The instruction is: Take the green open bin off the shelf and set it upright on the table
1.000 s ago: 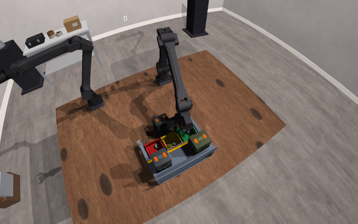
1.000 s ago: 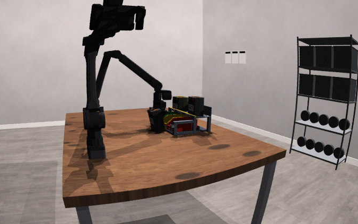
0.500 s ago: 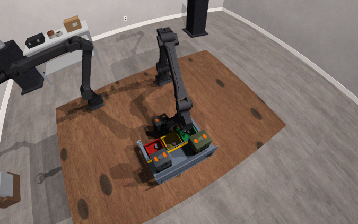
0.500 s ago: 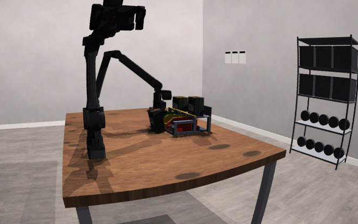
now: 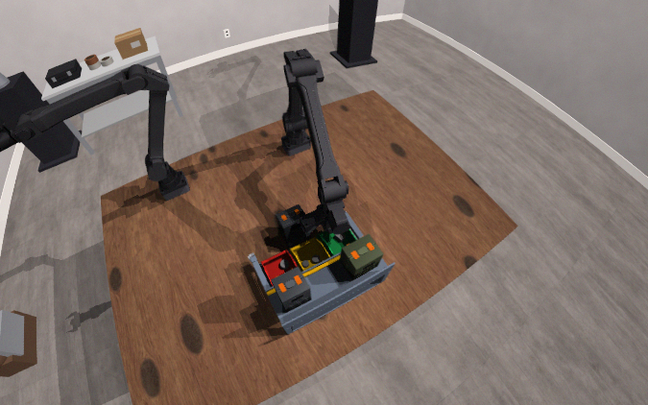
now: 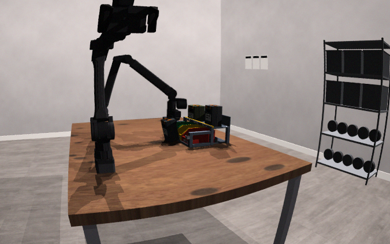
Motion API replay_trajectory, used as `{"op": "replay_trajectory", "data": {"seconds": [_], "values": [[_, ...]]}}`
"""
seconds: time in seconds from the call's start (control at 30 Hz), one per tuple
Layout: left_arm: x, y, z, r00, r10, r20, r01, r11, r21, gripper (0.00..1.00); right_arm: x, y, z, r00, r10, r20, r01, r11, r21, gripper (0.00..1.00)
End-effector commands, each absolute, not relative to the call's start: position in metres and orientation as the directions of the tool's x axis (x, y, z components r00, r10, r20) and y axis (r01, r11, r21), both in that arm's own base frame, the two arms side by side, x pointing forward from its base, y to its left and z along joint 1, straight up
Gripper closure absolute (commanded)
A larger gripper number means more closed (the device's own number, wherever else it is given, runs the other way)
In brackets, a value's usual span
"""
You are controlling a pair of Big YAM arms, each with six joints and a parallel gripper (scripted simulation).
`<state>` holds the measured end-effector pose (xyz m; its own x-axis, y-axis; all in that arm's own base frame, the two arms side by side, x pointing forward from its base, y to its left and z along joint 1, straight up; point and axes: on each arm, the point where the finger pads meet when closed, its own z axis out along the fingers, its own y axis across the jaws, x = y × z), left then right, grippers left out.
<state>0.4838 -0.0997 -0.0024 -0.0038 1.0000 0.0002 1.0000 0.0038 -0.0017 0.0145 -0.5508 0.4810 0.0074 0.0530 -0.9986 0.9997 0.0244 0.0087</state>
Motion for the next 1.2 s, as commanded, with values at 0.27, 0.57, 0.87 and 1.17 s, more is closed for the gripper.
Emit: {"op": "replay_trajectory", "data": {"seconds": [0.27, 0.57, 0.87, 1.17], "values": [[0.501, -0.108, 0.011, 0.003, 1.0, -0.009, 0.999, -0.003, 0.042, 1.0, 0.009, -0.545, 0.501, 0.0, 0.0, -1.0, 1.0, 0.017, 0.0, 0.0], [0.503, -0.109, 0.014, 0.005, 1.0, -0.01, 0.999, -0.004, 0.048, 1.0, 0.009, -0.545, 0.501, 0.0, 0.0, -1.0, 1.0, 0.017, 0.0, 0.0], [0.506, -0.11, 0.017, 0.007, 1.0, -0.012, 0.998, -0.006, 0.056, 1.0, 0.009, -0.545, 0.501, 0.0, 0.0, -1.0, 1.0, 0.017, 0.0, 0.0], [0.508, -0.111, 0.02, 0.008, 1.0, -0.013, 0.998, -0.008, 0.063, 1.0, 0.009, -0.545, 0.501, 0.0, 0.0, -1.0, 1.0, 0.017, 0.0, 0.0]]}}
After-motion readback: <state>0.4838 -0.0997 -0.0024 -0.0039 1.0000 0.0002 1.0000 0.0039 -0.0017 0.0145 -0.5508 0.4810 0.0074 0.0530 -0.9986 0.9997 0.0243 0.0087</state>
